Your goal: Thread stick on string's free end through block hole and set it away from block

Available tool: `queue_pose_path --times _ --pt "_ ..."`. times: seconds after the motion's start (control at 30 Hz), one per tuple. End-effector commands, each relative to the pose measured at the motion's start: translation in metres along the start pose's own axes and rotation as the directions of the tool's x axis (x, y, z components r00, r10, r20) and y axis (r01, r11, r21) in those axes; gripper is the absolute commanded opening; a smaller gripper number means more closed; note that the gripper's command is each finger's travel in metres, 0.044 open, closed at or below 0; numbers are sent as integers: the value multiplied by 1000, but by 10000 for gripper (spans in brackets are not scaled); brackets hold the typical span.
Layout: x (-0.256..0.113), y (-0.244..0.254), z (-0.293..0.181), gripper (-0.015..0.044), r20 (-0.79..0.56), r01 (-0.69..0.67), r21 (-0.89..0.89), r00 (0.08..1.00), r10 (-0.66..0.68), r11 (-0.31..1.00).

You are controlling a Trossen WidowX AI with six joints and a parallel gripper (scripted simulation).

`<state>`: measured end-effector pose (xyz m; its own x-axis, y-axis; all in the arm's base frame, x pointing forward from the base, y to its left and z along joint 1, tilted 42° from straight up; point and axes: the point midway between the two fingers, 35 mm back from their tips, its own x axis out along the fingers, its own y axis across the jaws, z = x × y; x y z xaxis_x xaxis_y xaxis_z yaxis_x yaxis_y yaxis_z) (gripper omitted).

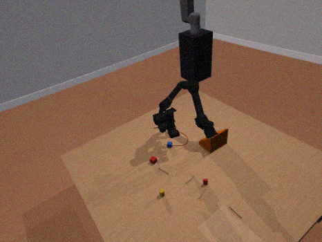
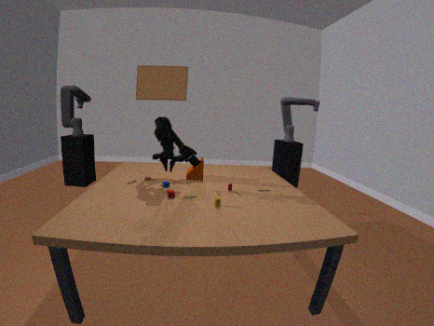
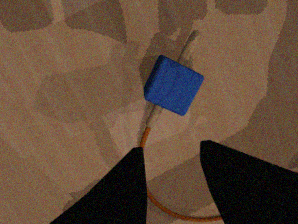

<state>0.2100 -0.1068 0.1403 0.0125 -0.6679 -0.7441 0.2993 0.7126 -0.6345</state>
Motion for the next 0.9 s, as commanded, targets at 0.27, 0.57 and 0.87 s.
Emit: queue_pose_path --times 0.27,0.57,0.87 --pt "1 -11 19 120 -5 -3 -927 1000 -5 374" --pt "2 -18 29 120 -4 -6 -965 1000 -8 -263" --pt "2 -23 37 120 -4 -10 -687 1000 -10 -726"
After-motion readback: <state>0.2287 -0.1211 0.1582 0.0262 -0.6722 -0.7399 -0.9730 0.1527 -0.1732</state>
